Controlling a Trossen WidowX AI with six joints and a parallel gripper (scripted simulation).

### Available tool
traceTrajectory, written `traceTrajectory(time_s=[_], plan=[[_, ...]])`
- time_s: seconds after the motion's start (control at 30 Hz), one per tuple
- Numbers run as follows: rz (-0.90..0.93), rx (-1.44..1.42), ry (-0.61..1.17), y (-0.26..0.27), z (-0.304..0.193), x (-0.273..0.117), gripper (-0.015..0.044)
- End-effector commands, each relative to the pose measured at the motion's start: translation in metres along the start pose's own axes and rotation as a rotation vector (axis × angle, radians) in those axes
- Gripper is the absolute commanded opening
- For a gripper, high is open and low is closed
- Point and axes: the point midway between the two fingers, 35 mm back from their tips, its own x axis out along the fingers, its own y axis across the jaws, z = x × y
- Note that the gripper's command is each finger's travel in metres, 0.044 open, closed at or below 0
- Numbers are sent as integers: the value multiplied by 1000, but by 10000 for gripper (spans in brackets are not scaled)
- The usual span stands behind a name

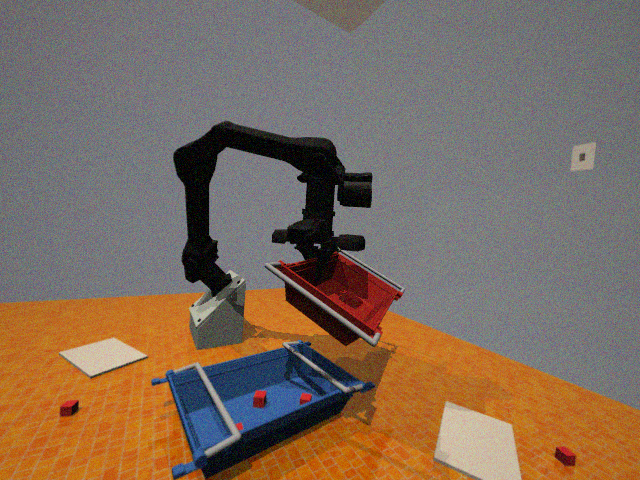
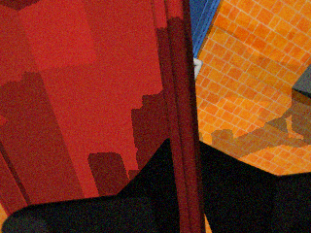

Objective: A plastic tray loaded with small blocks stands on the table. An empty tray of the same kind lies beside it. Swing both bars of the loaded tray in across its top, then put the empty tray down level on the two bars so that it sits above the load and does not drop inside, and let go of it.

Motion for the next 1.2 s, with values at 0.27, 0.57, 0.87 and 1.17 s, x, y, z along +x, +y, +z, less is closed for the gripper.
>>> traceTrajectory(time_s=[0.27, 0.57, 0.87, 1.17], plan=[[22, 222, -17, -13, 58, -3, 0], [12, 378, -32, -29, 97, 2, 0], [4, 490, -46, -44, 124, 7, 0], [4, 490, -46, -44, 124, 7, 0]])
